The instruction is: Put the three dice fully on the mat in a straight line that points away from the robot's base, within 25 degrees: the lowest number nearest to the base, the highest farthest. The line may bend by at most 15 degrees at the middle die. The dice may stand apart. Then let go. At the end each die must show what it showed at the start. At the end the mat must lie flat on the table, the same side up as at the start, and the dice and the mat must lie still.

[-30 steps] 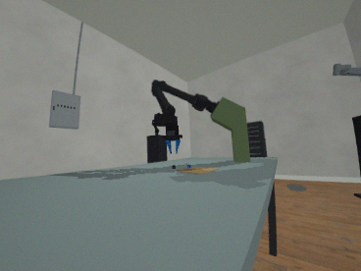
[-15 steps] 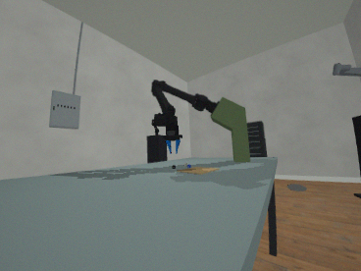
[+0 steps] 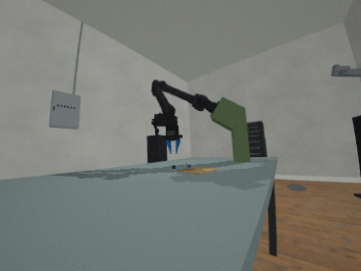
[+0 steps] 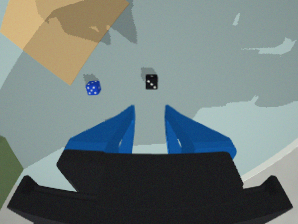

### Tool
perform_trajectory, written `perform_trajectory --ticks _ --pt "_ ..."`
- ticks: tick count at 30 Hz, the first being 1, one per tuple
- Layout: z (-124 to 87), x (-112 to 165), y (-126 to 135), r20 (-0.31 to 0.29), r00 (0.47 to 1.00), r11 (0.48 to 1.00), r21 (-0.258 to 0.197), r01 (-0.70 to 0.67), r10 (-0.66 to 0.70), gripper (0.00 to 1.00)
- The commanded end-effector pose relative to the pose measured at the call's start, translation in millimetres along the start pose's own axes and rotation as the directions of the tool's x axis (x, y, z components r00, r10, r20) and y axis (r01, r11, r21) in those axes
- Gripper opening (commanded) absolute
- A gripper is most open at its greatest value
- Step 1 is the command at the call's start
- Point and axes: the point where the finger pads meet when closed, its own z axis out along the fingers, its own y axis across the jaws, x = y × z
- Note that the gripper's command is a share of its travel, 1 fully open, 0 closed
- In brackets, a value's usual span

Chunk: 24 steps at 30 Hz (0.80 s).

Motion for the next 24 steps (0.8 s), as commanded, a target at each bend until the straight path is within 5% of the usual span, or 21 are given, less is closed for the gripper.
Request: perform_trajectory --ticks 1,24 --pt "3 2 -9 0.001 1.000 1.000 0.014 -0.016 0.016 0.30" --pt "27 2 -4 -0.001 1.000 1.000 0.005 -0.004 0.004 0.30"
